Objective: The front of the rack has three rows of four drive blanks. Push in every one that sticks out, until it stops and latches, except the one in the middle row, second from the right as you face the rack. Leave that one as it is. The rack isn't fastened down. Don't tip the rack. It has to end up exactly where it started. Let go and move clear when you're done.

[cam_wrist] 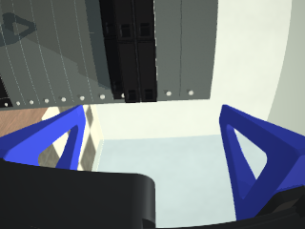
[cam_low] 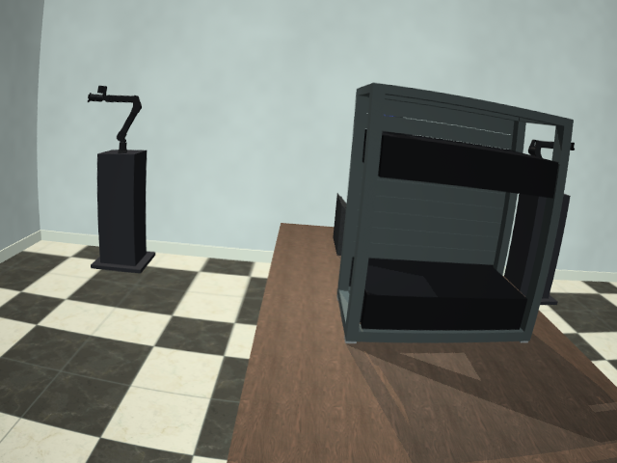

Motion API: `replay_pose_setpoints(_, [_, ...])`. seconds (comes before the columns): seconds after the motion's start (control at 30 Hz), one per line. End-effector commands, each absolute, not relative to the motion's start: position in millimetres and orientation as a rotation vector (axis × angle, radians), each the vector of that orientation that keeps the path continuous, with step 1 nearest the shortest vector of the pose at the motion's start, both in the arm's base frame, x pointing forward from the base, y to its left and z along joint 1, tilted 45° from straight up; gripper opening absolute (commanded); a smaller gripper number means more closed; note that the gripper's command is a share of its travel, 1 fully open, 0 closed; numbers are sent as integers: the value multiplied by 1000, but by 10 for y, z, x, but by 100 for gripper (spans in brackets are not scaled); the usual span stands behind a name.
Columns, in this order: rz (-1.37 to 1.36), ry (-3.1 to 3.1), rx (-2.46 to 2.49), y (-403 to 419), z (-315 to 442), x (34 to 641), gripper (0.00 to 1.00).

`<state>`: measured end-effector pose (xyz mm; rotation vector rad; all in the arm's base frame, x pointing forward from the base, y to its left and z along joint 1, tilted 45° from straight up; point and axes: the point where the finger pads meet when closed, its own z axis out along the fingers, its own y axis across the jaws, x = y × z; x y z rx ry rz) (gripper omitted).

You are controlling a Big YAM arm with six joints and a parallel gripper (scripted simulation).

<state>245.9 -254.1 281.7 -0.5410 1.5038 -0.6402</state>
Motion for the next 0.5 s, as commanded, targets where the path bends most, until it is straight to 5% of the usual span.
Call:
replay_pose_setpoints(0.0, [-673,1494,-563,-2491,2779,2388,100])
replay_pose_setpoints(0.47, [-671,1482,-595,-2380,2686,2338,100])
